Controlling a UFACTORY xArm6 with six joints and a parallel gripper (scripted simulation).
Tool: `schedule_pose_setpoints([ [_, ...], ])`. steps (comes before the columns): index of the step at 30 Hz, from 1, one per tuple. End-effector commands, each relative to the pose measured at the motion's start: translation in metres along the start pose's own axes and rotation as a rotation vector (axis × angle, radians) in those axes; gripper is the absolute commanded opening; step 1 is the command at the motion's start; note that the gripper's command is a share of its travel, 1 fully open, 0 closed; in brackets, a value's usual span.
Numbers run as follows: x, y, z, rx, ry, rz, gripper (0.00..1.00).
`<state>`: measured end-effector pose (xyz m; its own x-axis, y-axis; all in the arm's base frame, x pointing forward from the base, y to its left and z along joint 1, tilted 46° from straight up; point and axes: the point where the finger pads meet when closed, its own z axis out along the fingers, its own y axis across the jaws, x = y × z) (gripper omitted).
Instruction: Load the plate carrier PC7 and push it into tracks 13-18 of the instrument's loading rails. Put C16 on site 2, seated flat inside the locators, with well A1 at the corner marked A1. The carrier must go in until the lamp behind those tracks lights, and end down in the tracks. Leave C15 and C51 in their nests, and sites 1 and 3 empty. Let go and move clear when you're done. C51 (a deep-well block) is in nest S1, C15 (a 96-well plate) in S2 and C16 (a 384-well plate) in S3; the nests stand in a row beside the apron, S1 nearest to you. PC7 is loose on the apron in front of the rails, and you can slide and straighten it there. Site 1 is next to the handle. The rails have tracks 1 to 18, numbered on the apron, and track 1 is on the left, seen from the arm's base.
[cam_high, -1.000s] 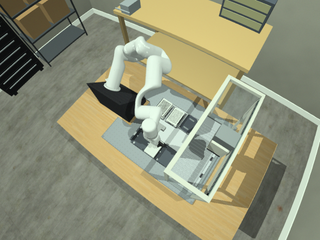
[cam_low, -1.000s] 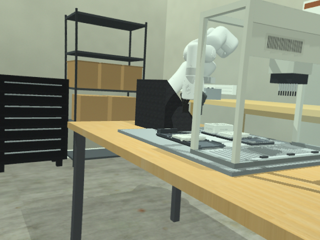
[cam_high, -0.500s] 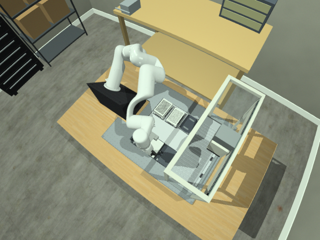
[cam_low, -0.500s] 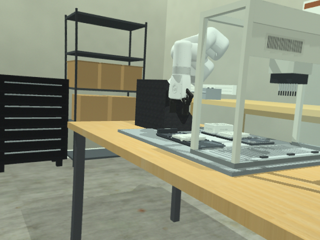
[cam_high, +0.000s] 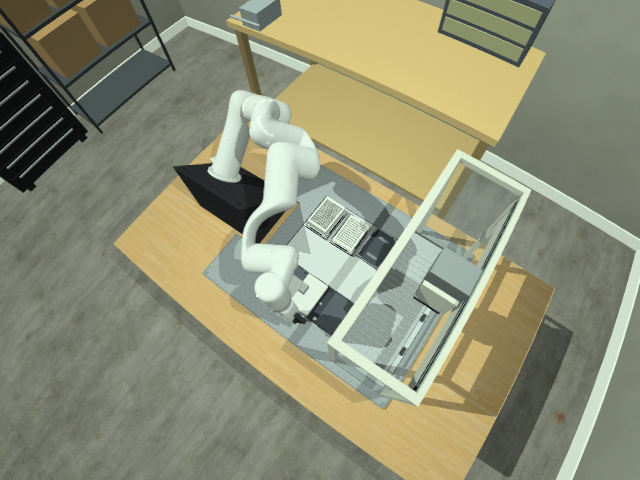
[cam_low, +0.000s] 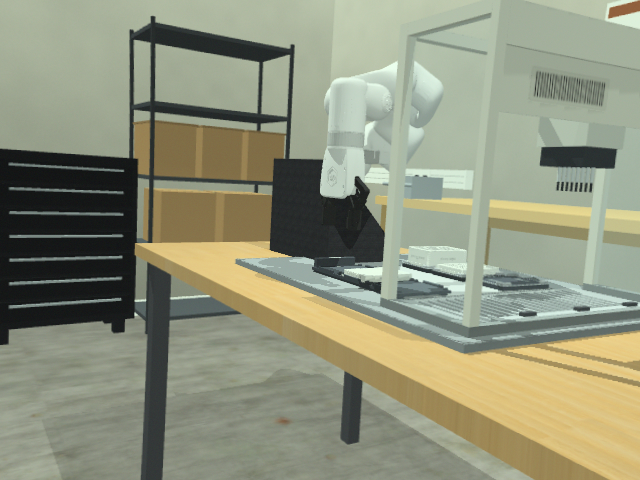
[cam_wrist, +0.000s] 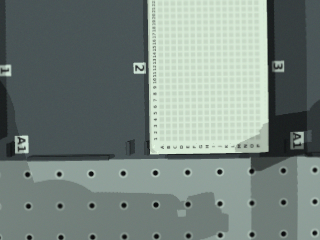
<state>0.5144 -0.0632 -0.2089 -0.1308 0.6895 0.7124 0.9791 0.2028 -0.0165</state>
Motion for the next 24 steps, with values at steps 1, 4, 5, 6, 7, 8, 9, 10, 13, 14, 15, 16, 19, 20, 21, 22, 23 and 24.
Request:
schedule_pose_setpoints([
  [1, -0.001, 0.002, -0.003, -0.002, -0.001, -0.001, 1.0],
  [4, -0.001, 0.002, -0.003, -0.002, -0.001, -0.001, 1.0],
  [5, -0.001, 0.002, -0.003, -0.002, -0.001, -0.001, 1.0],
  [6, -0.001, 0.002, -0.003, -0.002, -0.001, -0.001, 1.0],
  [7, -0.001, 0.002, -0.003, -0.002, -0.001, -0.001, 1.0],
  [8, -0.001, 0.002, -0.003, -0.002, -0.001, -0.001, 1.0],
  [9, -0.001, 0.002, -0.003, -0.002, -0.001, -0.001, 1.0],
  [10, -0.001, 0.002, -0.003, -0.002, -0.001, -0.001, 1.0],
  [13, -0.001, 0.002, 0.002, -0.002, -0.001, -0.001, 1.0],
  [14, -0.001, 0.002, 0.004, -0.002, -0.001, -0.001, 1.0],
  [15, -0.001, 0.002, 0.006, -0.002, -0.001, -0.001, 1.0],
  [16, -0.001, 0.002, 0.007, -0.002, -0.001, -0.001, 1.0],
  [19, -0.001, 0.002, 0.009, -0.002, -0.001, -0.001, 1.0],
  [20, -0.001, 0.002, 0.011, -0.002, -0.001, -0.001, 1.0],
  [21, -0.001, 0.002, 0.012, -0.002, -0.001, -0.001, 1.0],
  [22, -0.001, 0.002, 0.014, -0.002, -0.001, -0.001, 1.0],
  [23, -0.001, 0.002, 0.016, -0.002, -0.001, -0.001, 1.0],
  [24, -0.001, 0.002, 0.017, -0.002, -0.001, -0.001, 1.0],
])
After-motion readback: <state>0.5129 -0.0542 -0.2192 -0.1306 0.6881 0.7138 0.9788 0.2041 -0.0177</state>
